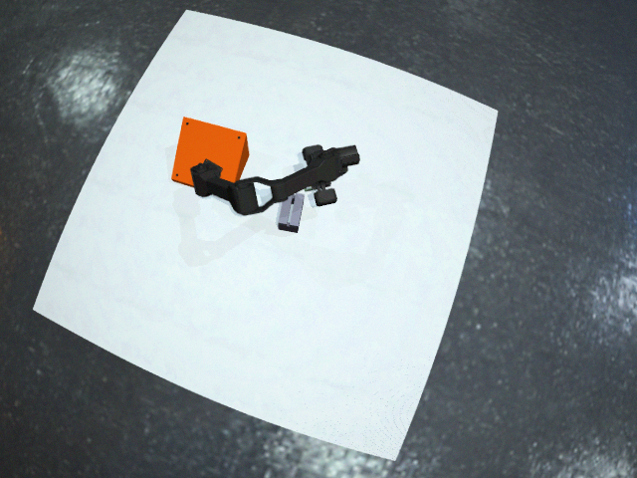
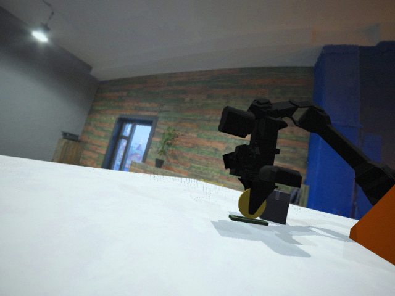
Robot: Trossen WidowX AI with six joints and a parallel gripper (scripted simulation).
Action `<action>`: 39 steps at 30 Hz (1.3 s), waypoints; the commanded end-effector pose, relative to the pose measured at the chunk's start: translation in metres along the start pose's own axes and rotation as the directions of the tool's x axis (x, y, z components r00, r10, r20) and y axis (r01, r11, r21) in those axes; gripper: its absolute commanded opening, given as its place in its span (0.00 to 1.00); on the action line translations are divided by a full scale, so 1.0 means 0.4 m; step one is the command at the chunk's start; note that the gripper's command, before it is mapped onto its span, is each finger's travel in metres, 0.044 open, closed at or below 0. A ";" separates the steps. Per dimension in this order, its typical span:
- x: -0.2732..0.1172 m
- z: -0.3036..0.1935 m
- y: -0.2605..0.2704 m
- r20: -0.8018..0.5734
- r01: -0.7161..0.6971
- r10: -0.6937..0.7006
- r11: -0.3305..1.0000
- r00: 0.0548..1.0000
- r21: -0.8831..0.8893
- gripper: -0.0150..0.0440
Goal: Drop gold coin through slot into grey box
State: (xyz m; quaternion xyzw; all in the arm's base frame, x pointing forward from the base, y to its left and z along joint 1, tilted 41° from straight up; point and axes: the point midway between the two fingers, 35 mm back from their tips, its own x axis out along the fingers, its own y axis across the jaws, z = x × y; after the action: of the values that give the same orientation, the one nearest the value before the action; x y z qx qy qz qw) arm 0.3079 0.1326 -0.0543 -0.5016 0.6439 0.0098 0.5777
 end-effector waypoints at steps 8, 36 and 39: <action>-0.077 0.011 0.002 0.012 -0.003 0.003 1.000 1.000 0.003 0.25; -0.220 -0.001 0.005 0.011 -0.003 0.004 0.999 1.000 -0.049 0.25; -0.220 -0.002 0.005 0.010 -0.002 0.004 0.988 1.000 -0.153 0.25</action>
State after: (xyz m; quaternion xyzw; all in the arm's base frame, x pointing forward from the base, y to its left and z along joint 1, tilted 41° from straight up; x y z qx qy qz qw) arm 0.2925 0.1871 0.0097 -0.5213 0.6404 0.0334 0.5630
